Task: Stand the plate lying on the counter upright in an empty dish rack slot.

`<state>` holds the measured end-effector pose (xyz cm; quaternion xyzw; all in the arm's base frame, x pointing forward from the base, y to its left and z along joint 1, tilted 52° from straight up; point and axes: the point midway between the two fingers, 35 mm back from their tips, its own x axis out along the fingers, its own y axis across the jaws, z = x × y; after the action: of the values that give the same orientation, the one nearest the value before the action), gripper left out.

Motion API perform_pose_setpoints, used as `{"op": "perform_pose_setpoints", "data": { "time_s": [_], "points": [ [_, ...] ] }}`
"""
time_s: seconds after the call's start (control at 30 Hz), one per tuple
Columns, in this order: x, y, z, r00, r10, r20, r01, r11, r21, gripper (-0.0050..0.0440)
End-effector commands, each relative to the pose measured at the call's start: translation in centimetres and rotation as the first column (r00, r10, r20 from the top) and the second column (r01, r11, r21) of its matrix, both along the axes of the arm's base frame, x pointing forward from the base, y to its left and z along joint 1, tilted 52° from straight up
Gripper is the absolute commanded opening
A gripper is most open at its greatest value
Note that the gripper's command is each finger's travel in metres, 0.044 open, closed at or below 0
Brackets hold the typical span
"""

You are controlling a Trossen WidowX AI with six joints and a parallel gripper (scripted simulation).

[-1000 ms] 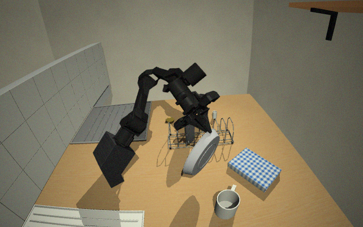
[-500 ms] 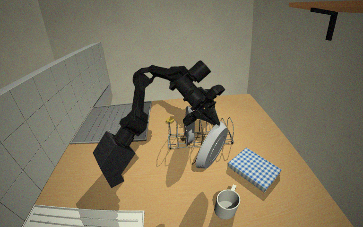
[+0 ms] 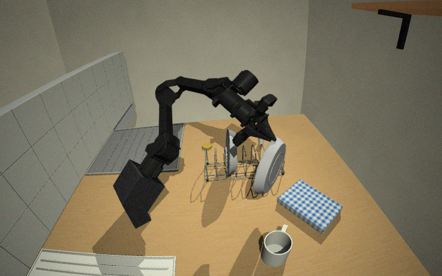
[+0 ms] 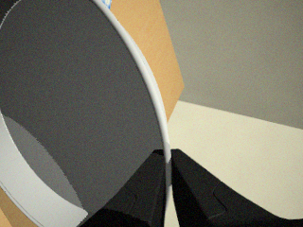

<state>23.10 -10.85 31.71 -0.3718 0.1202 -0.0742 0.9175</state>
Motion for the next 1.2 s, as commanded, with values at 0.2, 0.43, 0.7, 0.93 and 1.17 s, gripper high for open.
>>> {"op": "perform_pose_setpoints", "data": {
  "time_s": [0.2, 0.43, 0.7, 0.93, 1.17],
  "points": [
    [-0.1, 1.2, 3.3, 0.995, -0.019, 0.1, 0.018, 1.0, 0.011, 0.0],
    [-0.3, 2.0, 4.8, 0.988, -0.021, 0.154, 0.016, 0.999, 0.032, 0.0],
    [-0.1, 2.0, 4.1, 0.991, -0.01, 0.136, 0.005, 0.999, 0.038, 0.0],
    [-0.1, 2.0, 4.1, 0.991, -0.01, 0.136, 0.005, 0.999, 0.038, 0.0],
    [-0.1, 2.0, 4.1, 0.991, -0.01, 0.136, 0.005, 0.999, 0.038, 0.0]
  ]
}}
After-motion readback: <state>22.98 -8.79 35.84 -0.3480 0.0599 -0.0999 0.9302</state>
